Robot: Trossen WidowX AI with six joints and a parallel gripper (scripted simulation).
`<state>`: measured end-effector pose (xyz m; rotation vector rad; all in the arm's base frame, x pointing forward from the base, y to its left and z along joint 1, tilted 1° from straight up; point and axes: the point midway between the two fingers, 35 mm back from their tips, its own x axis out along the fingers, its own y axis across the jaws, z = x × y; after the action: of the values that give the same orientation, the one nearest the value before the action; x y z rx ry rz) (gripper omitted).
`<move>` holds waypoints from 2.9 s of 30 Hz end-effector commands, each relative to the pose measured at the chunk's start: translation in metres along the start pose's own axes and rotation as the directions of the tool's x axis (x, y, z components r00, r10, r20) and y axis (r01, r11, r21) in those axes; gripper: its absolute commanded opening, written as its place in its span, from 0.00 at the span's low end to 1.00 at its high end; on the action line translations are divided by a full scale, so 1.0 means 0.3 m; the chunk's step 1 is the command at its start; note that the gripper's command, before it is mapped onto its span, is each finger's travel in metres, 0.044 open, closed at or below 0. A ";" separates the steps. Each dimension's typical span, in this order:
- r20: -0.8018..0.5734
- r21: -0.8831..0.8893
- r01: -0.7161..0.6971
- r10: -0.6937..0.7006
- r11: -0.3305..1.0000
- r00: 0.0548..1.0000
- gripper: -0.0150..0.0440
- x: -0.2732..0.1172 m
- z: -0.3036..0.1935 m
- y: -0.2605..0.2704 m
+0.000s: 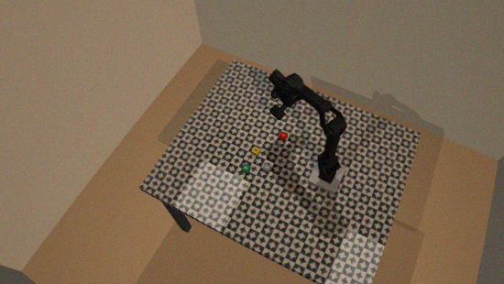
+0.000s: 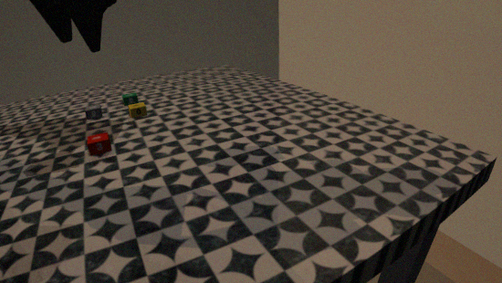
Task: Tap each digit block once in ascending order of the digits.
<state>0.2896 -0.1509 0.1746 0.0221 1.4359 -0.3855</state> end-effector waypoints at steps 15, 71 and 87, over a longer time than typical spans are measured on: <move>-0.124 -0.286 -0.259 0.233 0.923 0.965 0.93 0.056 -0.087 0.152; -0.128 -0.283 -0.277 0.251 0.918 0.960 0.93 -0.157 -0.226 0.855; -0.125 -0.283 -0.279 0.253 0.918 0.959 0.93 -0.160 -0.098 0.982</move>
<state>0.3360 0.1437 0.1524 -0.0157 1.5421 0.0643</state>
